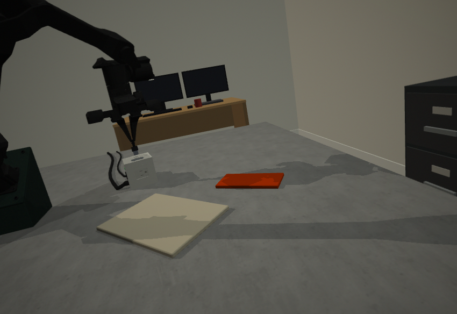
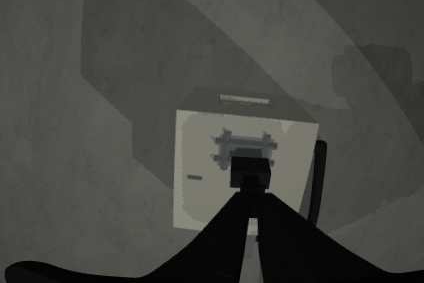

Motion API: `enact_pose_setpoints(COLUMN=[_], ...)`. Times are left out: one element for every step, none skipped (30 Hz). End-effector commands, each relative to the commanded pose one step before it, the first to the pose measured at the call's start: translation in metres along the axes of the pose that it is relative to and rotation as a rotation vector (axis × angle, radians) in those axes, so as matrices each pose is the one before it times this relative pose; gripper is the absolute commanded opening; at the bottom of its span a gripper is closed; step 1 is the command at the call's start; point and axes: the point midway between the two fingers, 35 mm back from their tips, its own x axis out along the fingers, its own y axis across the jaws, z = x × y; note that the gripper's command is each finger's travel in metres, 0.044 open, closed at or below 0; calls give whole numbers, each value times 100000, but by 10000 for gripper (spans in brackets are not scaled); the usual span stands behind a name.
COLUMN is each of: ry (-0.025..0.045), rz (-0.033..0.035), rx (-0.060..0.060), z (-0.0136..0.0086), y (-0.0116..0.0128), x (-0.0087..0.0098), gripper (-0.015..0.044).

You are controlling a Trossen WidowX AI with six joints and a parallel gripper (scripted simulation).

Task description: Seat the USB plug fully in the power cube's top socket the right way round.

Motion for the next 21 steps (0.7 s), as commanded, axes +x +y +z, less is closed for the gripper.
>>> enact_pose_setpoints(ry=[651,49,49,49,48,48,48,48,48,48,48,48,48,48,48,48,48,48,48,48,48], rz=[42,3,3,3,3,3,3,3,3,3,3,3,4,4,4,4,4,4,4,4,4], rx=[955,66,66,66,66,66,66,66,66,66,66,66,66,66,66,66,66,66,66,66,66], z=[-87,-5,-5,-5,-5,-5,-5,-5,-5,-5,-5,-5,-5,-5,-5,-5,-5,-5,-5,-5,-5], y=[6,0,0,0,0,0,0,0,0,0,0,0,0,0,0,0,0,0,0,0,0], x=[48,12,12,12,12,12,12,12,12,12,12,12,12,12,12,12,12,12,12,12,12], gripper=[0,0,0,0,0,0,0,0,0,0,0,0,0,0,0,0,0,0,0,0,0])
